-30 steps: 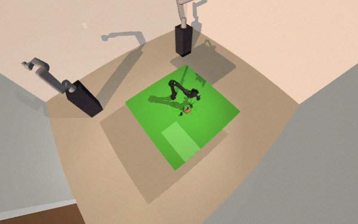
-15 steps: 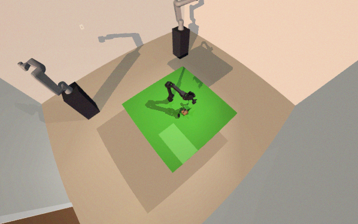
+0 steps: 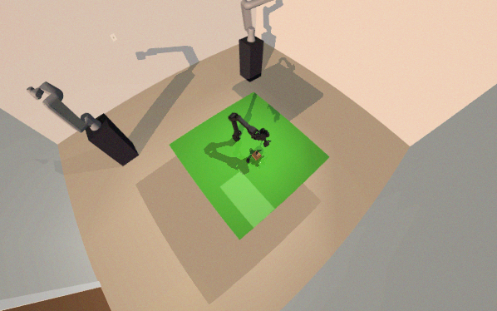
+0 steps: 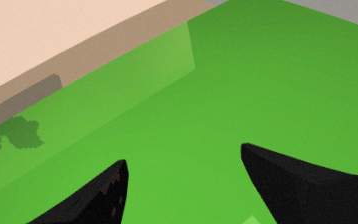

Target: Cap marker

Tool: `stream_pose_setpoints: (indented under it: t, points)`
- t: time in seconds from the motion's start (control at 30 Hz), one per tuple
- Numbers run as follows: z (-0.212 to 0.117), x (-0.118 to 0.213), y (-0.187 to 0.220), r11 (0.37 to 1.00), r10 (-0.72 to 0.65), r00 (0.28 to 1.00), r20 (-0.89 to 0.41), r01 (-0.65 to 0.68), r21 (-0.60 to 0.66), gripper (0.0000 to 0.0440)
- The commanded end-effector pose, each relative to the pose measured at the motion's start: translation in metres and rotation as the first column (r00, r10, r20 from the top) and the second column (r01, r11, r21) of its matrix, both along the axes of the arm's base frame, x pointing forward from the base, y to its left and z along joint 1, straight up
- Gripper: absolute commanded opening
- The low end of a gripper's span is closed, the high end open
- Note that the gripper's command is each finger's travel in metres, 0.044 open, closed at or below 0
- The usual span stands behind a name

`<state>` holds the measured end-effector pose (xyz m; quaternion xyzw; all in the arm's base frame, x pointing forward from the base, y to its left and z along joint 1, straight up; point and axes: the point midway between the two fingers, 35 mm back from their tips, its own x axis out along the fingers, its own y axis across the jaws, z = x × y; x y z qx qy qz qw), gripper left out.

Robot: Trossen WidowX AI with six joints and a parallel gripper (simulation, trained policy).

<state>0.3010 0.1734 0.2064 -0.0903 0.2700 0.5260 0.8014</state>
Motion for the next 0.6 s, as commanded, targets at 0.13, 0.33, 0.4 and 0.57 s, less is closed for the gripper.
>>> stream_pose_setpoints:
  t: [0.13, 0.33, 0.4, 0.57]
  points:
    - [0.01, 0.005, -0.026, 0.997, -0.067, 0.998, -0.01, 0.067, -0.047, 0.0333]
    - [0.012, 0.007, -0.043, 0.991, -0.114, 0.993, -0.032, 0.111, -0.08, 0.0333]
    - [0.013, 0.007, -0.049, 0.988, -0.129, 0.991, -0.039, 0.125, -0.092, 0.0333]
    - [0.013, 0.008, -0.064, 0.98, -0.166, 0.984, -0.059, 0.158, -0.122, 0.0334]
